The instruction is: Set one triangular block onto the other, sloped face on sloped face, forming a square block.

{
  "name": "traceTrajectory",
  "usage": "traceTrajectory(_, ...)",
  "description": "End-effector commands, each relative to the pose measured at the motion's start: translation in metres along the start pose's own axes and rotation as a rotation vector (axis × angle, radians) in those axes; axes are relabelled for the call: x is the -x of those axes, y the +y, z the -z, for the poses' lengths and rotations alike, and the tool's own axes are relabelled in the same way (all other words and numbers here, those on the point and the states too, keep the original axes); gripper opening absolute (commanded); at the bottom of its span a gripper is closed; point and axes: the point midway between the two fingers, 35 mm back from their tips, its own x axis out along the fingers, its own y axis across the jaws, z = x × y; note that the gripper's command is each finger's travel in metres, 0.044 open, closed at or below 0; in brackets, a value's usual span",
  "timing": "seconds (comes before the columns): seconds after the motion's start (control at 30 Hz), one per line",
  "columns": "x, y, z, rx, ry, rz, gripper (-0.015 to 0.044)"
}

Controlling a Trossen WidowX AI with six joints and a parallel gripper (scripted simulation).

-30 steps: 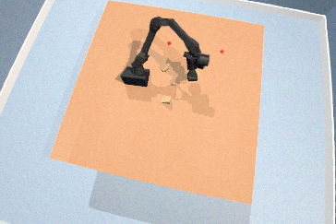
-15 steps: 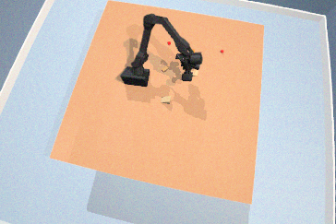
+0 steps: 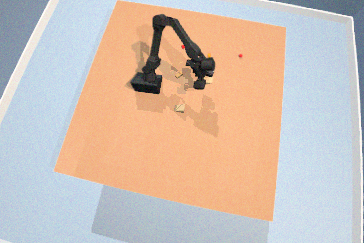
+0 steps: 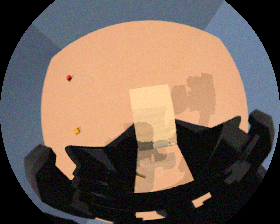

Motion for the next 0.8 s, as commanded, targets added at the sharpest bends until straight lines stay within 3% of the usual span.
traceTrajectory(0.0, 0.006, -0.019, 0.004, -0.008, 0.002, 0.026, 0.0000)
traceTrajectory(0.77, 0.052, -0.108, 0.042, -0.035, 0.021, 0.126, 0.0000)
